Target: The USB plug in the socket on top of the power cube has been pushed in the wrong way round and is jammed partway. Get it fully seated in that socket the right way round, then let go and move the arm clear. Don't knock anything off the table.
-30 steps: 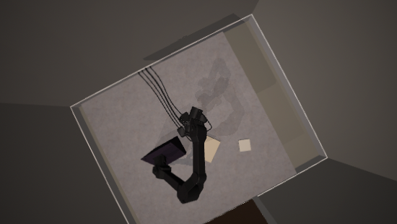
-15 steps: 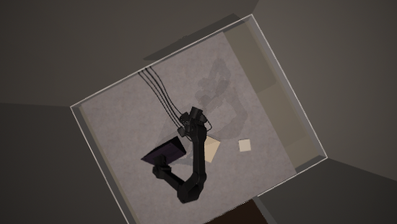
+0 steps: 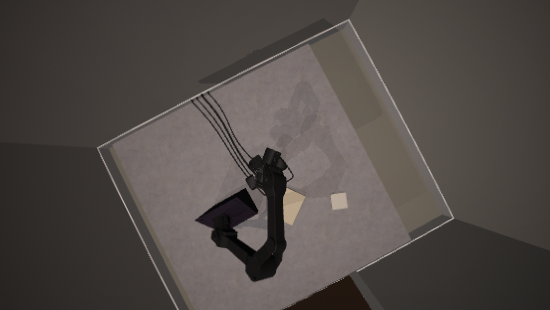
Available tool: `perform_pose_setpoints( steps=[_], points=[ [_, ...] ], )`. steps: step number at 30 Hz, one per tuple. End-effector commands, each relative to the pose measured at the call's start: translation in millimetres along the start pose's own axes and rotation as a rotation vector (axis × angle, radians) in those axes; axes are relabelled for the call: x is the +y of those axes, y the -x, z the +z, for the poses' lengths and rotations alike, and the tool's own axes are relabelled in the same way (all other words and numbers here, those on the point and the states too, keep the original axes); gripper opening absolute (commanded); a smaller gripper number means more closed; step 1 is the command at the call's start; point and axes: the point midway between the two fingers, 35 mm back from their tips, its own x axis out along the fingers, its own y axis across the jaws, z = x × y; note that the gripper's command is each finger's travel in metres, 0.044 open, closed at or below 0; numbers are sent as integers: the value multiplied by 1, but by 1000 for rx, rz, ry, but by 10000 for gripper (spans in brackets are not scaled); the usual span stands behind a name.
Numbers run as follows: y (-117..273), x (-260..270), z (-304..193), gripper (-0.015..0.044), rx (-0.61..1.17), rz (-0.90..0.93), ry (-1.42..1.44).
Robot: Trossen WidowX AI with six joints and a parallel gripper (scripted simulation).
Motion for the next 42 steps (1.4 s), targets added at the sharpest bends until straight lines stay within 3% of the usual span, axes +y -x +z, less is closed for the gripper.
perform_pose_setpoints(
  steps=[1, 42],
  points=[
    [-2, 0, 0, 0, 6, 1, 5],
    [-6, 0, 0, 0, 6, 1, 5]
  ],
)
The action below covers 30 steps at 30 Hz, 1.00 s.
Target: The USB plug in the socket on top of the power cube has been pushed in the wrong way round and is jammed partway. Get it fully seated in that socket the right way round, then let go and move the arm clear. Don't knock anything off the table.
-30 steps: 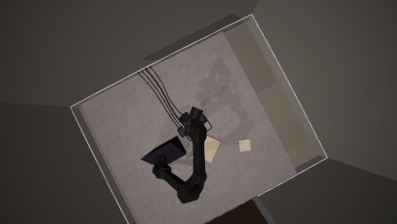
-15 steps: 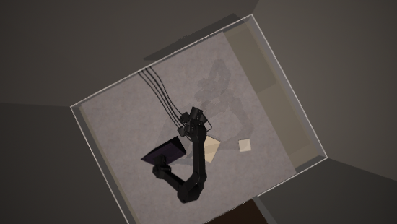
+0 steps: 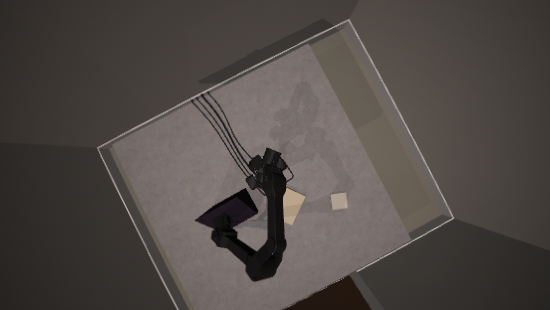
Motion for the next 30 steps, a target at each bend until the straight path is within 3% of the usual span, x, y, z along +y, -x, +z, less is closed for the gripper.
perform_pose_setpoints(
  steps=[1, 19, 23, 30],
  points=[
    [-3, 0, 0, 0, 7, 3, 4],
    [-3, 0, 0, 0, 7, 3, 4],
    [0, 0, 0, 95, 0, 0, 0],
    [0, 0, 0, 95, 0, 0, 0]
  ],
)
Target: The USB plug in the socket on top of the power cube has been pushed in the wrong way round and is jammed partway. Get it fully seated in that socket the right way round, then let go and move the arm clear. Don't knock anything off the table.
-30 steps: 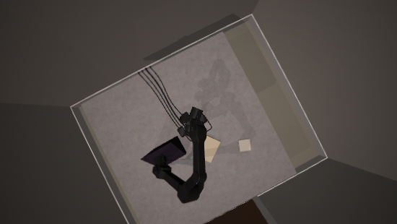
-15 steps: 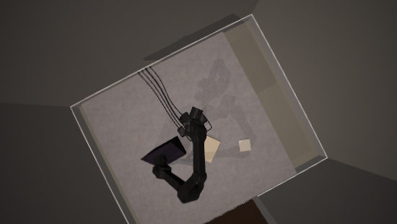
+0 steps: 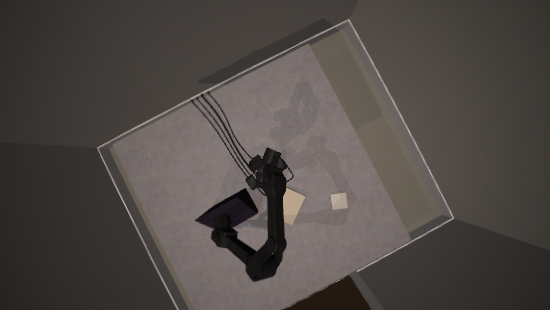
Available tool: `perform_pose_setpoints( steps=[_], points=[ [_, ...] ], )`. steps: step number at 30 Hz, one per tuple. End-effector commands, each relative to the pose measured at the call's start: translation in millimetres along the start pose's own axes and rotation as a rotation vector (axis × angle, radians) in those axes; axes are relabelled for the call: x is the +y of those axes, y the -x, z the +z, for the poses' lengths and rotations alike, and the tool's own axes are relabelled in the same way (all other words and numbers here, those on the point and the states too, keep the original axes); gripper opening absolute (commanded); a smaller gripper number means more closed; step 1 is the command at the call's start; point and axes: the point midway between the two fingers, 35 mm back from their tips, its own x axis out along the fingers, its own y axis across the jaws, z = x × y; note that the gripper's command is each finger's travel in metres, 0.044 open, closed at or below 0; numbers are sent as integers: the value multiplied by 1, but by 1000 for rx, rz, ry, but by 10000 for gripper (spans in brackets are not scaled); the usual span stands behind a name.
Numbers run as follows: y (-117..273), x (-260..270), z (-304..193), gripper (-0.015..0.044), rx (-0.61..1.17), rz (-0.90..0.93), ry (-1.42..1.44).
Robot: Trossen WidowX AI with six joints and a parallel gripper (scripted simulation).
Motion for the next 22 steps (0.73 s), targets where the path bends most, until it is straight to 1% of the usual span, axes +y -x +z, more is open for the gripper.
perform_pose_setpoints(
  steps=[1, 11, 22],
  points=[
    [0, 0, 0, 95, 0, 0, 0],
    [0, 0, 0, 95, 0, 0, 0],
    [11, 0, 0, 95, -1, 0, 0]
  ],
)
